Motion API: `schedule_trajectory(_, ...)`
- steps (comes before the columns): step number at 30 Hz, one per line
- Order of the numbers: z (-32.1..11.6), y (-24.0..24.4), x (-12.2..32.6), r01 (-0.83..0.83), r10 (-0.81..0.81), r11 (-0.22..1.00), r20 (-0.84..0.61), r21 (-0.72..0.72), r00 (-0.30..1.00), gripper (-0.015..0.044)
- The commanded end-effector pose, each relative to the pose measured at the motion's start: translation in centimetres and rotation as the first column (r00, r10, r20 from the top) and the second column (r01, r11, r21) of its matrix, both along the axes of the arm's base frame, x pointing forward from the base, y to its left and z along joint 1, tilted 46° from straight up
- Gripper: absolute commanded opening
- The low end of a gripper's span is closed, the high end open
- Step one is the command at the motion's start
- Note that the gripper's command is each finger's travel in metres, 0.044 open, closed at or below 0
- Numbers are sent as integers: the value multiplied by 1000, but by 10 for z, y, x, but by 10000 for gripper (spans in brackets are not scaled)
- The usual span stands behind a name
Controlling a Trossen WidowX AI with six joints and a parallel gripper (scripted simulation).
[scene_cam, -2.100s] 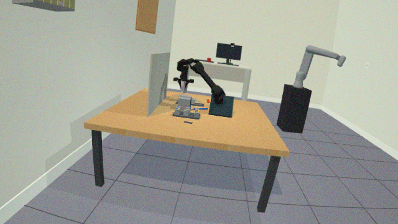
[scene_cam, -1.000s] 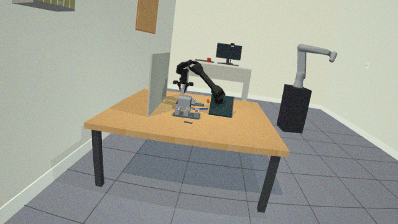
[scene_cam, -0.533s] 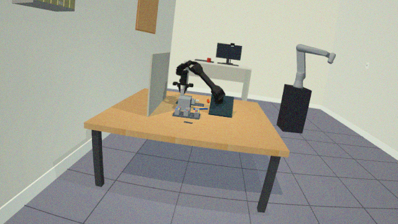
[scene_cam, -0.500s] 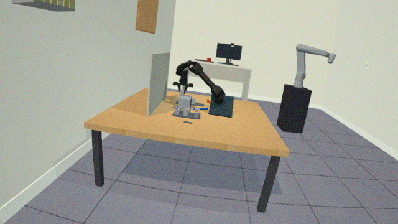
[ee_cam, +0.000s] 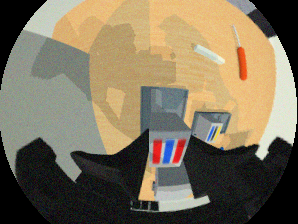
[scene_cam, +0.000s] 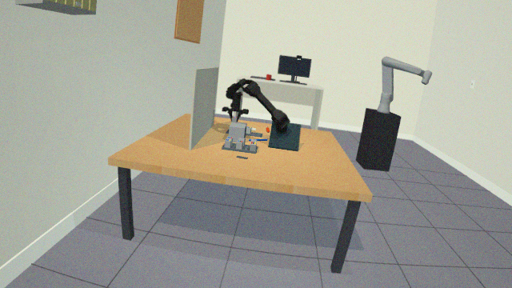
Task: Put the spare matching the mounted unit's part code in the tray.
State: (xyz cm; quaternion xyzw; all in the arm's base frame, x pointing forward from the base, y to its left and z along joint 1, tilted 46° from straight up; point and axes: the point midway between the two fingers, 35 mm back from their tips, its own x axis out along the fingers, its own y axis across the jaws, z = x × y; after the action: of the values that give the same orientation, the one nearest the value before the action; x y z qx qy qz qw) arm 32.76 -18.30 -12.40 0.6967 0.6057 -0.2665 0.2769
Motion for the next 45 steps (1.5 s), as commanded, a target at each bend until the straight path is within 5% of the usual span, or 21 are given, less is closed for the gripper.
schedule_trajectory(1, -2, 3, 0, 6, -6, 1000, -1, 4, 1000, 0)
schedule_trajectory(45, -26, 31, 0, 5, -5, 1000, 0, 9, 1000, 0)
